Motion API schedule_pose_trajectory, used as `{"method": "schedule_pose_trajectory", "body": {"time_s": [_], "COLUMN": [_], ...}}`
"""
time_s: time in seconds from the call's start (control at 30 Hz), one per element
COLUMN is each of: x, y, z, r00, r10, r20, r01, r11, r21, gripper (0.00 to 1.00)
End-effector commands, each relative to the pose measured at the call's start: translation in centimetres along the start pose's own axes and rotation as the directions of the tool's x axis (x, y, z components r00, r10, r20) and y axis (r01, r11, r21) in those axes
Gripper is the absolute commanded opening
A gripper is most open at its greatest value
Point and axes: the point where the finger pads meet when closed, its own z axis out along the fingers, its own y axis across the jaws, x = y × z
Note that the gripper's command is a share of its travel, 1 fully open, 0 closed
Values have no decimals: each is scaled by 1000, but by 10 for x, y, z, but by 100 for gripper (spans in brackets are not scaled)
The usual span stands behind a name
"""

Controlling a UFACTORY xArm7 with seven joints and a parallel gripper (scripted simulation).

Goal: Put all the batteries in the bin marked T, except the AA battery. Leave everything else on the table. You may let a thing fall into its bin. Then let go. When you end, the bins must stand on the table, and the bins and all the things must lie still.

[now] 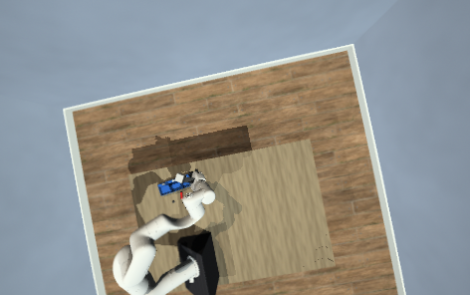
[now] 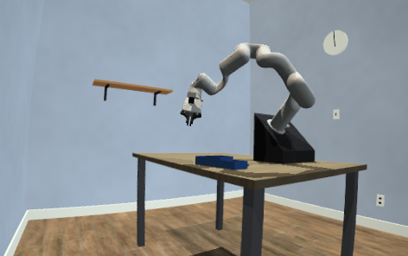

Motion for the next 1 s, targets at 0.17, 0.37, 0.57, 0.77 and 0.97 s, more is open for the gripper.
{"method": "schedule_pose_trajectory", "body": {"time_s": [0.17, 0.37, 0.57, 0.77, 0.97], "x": [7, 12, 16, 20, 22], "y": [-32, -56, -81, -107, -128], "z": [1, -1, -4, -9, -13], "r00": [954, 890, 794, 684, 588], "r10": [249, 380, 511, 621, 700], "r20": [167, 252, 331, 382, 405], "r01": [-253, -385, -510, -605, -662], "r11": [967, 922, 855, 776, 705], "r21": [6, -30, -96, -179, -256], "gripper": [7, 7, 7, 7, 7]}}
